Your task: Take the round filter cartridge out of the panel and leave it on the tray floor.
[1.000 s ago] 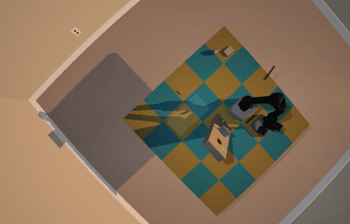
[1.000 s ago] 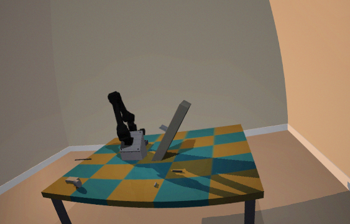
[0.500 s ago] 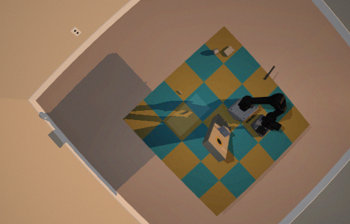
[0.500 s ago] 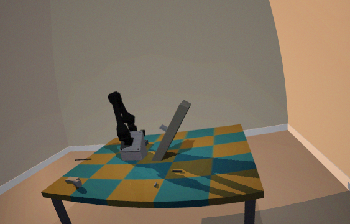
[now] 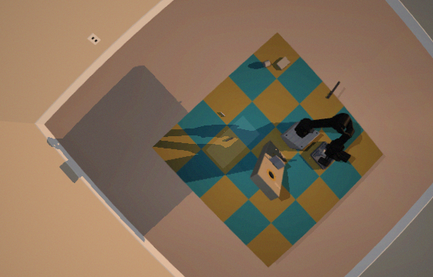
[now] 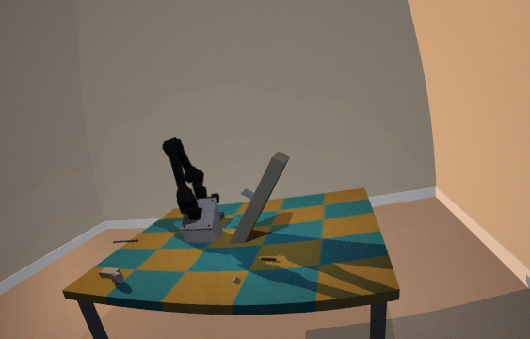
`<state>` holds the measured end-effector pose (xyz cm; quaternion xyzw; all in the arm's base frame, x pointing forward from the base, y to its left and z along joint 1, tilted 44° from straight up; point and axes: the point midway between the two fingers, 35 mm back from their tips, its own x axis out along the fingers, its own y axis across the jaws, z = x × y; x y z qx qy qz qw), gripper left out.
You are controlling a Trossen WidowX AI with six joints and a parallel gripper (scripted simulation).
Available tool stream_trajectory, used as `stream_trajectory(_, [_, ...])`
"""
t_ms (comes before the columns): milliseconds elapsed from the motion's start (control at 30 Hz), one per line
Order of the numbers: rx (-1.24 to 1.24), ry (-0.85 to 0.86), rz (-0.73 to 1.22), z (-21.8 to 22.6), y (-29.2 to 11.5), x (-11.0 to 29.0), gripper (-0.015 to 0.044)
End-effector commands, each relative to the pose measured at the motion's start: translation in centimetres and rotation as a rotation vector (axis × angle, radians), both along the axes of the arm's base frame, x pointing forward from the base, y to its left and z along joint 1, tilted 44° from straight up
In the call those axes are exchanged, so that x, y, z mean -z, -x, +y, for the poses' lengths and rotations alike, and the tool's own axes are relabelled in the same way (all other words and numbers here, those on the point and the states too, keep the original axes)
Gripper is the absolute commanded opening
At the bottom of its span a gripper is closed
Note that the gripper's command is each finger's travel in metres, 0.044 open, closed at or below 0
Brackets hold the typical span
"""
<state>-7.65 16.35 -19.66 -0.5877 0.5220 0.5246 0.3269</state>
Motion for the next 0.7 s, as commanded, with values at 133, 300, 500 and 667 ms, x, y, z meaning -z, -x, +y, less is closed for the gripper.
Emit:
stream_trajectory(133, [0.004, -0.042, 0.013, 3.2, 0.5, -2.3, 0.0440])
stream_trajectory(300, [0.004, -0.042, 0.013, 3.2, 0.5, -2.3, 0.0440])
stream_trajectory(500, [0.004, -0.042, 0.013, 3.2, 0.5, -2.3, 0.0440])
stream_trajectory(667, [0.004, -0.042, 0.013, 3.2, 0.5, -2.3, 0.0440])
